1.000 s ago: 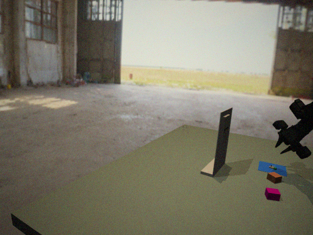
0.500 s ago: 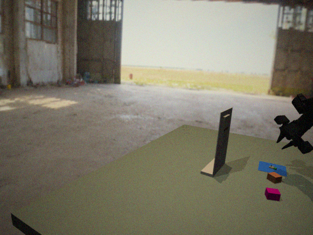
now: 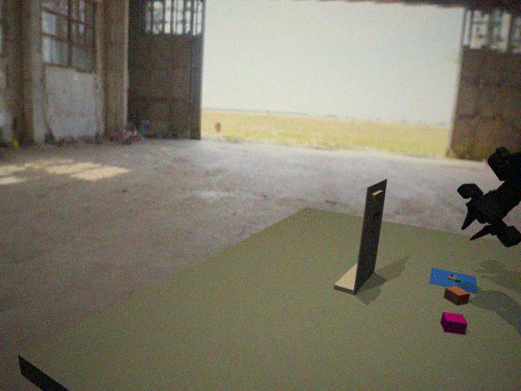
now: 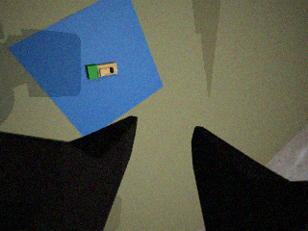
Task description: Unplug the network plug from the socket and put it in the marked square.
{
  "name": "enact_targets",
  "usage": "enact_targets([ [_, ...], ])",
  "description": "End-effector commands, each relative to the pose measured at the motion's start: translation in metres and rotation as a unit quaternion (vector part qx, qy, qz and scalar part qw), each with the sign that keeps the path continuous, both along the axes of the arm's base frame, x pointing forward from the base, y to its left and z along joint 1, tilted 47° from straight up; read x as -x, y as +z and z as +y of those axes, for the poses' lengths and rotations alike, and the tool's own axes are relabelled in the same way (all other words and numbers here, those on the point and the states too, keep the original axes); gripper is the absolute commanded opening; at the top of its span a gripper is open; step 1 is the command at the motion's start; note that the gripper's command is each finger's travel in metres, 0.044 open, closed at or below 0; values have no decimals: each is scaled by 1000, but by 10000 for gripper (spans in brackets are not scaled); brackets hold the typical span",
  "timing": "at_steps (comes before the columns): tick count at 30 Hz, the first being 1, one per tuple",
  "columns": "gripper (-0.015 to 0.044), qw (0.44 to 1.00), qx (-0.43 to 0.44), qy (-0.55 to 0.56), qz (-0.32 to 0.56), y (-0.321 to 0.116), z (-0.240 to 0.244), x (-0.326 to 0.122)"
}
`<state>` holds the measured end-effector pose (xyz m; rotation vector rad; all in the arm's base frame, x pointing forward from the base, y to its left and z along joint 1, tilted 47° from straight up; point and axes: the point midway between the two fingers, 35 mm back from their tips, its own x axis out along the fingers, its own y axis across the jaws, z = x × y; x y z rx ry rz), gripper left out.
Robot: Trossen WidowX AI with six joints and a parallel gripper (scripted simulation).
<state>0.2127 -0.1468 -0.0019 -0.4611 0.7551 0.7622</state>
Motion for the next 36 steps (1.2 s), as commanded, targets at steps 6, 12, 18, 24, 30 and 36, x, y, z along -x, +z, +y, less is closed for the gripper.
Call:
enact_targets([
  [6, 156, 1000, 6, 0, -1, 18, -24, -3],
  [12, 156, 1000, 7, 0, -1, 30, -37, -4],
  [18, 156, 1000, 8, 0, -1, 43, -49, -3],
  [24, 156, 1000, 8, 0, -2, 56, -61, -2],
  [30, 156, 1000, 9, 0, -2, 64, -67, -1],
  [36, 314, 1000, 9, 0, -2, 64, -67, -1],
])
